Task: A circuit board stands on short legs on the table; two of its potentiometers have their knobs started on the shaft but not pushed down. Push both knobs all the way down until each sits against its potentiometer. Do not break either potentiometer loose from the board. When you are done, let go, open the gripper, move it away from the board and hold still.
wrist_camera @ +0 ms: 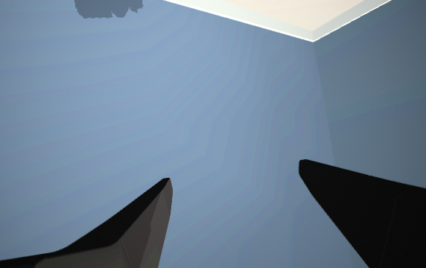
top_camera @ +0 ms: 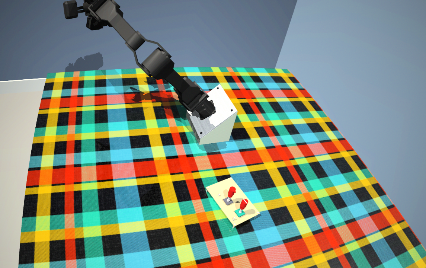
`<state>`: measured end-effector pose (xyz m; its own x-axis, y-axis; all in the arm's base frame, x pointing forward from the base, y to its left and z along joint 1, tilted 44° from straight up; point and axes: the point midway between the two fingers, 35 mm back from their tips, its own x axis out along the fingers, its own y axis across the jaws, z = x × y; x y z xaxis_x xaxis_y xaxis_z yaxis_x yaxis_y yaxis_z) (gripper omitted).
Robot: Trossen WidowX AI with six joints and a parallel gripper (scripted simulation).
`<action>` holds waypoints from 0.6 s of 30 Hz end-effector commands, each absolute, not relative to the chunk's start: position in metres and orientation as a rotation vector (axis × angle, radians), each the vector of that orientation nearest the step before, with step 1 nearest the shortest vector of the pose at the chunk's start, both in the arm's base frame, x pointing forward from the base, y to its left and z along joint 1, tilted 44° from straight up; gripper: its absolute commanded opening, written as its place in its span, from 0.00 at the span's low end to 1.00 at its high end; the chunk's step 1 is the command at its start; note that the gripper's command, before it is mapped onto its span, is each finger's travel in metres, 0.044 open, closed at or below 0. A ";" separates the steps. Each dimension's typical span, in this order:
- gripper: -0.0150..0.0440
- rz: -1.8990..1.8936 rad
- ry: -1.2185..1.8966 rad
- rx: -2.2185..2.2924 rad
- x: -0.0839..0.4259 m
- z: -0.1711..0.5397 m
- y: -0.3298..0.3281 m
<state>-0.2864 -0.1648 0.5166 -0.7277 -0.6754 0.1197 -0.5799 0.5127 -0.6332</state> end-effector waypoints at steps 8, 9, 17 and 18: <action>0.58 -1.105 2.357 -1.150 -0.268 0.501 -0.214; 0.53 -1.116 2.319 -1.156 -0.264 0.499 -0.221; 0.25 -1.170 2.018 -1.195 -0.224 0.481 -0.281; 0.25 -1.173 1.979 -1.198 -0.217 0.479 -0.289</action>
<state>-0.2287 -0.2680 0.4891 -0.5044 -0.8632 0.0223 -0.4670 0.2510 -0.8479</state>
